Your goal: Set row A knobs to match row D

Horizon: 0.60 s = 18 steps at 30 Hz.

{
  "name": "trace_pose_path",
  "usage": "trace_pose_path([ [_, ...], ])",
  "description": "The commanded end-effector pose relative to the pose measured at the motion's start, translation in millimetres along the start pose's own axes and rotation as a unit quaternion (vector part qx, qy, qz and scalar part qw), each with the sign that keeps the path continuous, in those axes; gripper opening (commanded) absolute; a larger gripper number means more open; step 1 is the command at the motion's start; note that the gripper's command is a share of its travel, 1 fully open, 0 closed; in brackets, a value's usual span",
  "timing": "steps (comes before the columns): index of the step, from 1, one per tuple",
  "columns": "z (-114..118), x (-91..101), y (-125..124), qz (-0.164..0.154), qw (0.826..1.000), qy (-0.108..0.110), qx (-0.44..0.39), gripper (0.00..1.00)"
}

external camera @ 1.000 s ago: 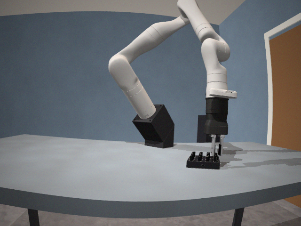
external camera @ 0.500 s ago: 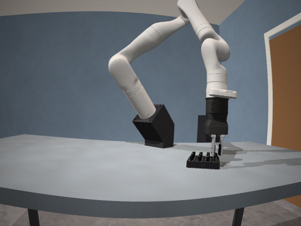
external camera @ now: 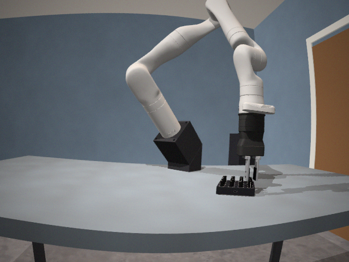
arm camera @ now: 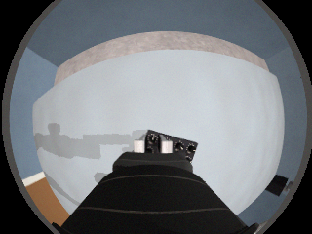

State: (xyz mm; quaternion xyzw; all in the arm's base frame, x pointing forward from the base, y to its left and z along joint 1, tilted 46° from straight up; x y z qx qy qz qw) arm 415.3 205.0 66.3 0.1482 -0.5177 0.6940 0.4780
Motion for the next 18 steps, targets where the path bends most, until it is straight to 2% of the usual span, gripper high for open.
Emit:
trace_pose_path([
  [1,0,0.5,0,0.000,1.000,-0.001,0.000,0.46],
  [18,0,-9.6,0,0.000,1.000,-0.001,0.000,0.46],
])
Point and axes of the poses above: the point where the finger pads meet when closed, its own x axis back along the fingers, its own z axis across the jaws, y = z × x, the point moved 6 cm from there along x, back along the fingers, and after that the axes turned 3 degrees about -x, right-handed, at the moved point
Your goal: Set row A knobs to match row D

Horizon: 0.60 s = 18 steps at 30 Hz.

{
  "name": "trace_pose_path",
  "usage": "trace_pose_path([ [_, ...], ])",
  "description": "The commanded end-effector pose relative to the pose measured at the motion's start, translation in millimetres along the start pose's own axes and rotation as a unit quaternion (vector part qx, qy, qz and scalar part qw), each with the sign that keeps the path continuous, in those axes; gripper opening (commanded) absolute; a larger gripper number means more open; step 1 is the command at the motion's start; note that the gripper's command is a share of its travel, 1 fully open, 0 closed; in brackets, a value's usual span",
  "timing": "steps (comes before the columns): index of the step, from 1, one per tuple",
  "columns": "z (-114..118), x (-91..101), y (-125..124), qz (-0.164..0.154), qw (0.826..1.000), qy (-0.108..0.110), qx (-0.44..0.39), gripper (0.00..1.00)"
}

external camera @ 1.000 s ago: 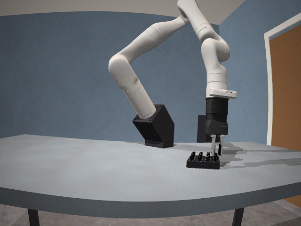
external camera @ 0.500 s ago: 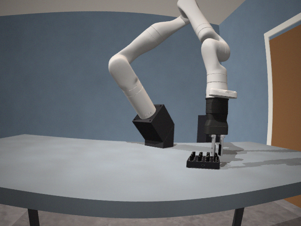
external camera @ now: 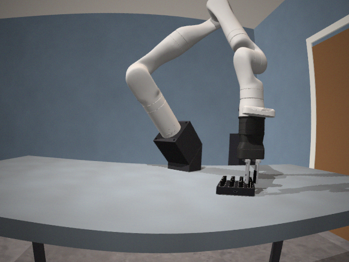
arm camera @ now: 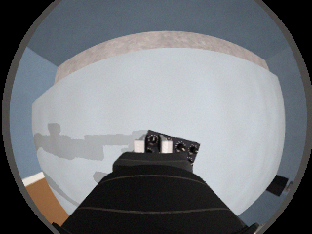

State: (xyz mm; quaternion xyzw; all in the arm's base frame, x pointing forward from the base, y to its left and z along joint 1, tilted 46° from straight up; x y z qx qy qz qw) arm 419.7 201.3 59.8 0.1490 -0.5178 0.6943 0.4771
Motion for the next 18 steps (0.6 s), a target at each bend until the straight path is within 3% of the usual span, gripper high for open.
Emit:
trace_pose_path([
  [1,0.3,-1.6,-0.4,0.000,1.000,0.000,-0.001,0.46],
  [18,0.3,-4.6,-0.4,0.000,1.000,0.000,-0.001,0.46],
])
Point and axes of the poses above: the point where the finger pads meet when closed, its own x axis back along the fingers, its own z axis across the jaws, y = z × x, the point moved 6 cm from there along x, back along the fingers, and after that the axes turned 3 degrees about -x, right-handed, at the moved point
